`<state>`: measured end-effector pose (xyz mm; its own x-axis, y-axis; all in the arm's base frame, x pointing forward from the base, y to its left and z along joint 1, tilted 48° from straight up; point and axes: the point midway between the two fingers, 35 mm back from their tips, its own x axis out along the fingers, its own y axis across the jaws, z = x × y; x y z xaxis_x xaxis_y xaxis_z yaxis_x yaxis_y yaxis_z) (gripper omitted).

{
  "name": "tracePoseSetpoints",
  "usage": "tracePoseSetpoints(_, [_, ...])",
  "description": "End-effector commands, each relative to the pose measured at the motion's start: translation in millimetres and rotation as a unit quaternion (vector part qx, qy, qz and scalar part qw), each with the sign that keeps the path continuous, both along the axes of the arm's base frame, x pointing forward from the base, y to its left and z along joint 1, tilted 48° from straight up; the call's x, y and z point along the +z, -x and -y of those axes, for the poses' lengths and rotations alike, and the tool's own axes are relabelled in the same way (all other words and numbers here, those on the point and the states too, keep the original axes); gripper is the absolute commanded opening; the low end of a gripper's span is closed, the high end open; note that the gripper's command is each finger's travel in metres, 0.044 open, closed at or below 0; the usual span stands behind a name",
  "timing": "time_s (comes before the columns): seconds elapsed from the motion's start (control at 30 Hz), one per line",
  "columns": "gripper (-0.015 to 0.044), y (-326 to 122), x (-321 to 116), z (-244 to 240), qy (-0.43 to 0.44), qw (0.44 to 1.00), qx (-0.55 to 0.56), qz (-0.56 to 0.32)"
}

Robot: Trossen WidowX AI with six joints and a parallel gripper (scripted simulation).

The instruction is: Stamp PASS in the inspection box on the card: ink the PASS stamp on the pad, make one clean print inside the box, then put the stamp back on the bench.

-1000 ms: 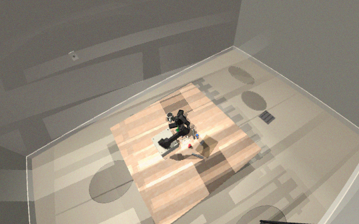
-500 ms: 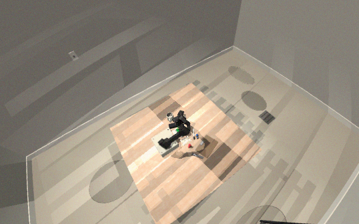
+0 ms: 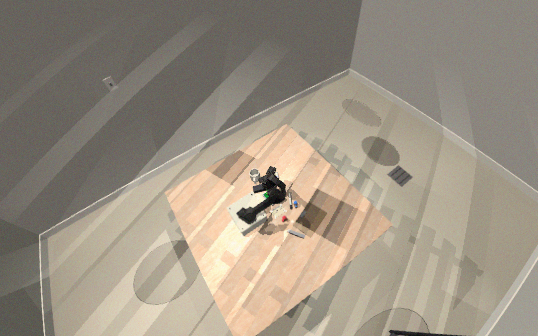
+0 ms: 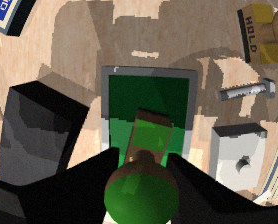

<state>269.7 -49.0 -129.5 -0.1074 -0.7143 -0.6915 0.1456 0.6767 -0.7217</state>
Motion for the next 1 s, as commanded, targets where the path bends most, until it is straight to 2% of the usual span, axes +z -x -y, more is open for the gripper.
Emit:
tracePoseSetpoints(0.0, [0.0,1.4,-2.3,3.4,0.002,1.0,0.001,-0.002])
tracePoseSetpoints(0.97, [0.0,2.7,-7.1,8.9,0.003,1.0,-0.001,-0.001])
